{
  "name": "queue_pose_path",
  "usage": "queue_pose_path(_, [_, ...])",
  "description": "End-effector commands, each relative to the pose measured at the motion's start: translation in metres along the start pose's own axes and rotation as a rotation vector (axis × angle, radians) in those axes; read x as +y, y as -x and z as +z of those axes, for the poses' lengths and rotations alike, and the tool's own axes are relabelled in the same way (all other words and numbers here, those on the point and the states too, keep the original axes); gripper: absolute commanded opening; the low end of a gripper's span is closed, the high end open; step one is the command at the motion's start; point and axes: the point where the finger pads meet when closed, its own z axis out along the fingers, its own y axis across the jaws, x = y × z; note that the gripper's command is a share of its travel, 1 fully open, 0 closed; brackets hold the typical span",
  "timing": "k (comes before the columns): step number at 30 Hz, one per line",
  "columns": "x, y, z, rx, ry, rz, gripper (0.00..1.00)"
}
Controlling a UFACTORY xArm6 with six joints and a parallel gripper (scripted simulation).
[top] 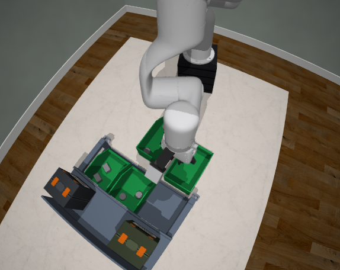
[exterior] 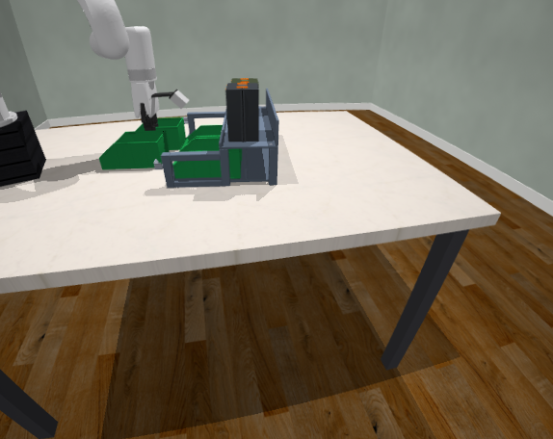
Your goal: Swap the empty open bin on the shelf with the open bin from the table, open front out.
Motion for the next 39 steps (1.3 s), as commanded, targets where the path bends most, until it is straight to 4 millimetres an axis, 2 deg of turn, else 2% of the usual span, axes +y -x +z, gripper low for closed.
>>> queue_pose_path(1, [-0.0005,-0.0014,-0.0010,0.003,-0.001,0.000,0.26])
queue_pose_path(7, [-0.0005,-0.0014,-0.0010,0.003,-0.001,0.000,0.26])
queue_pose_path(8, [-0.0005,-0.0014,-0.0010,0.003,-0.001,0.000,0.00])
queue_pose_path(39, [-0.0005,-0.0014,-0.0010,0.003,-0.001,0.000,0.00])
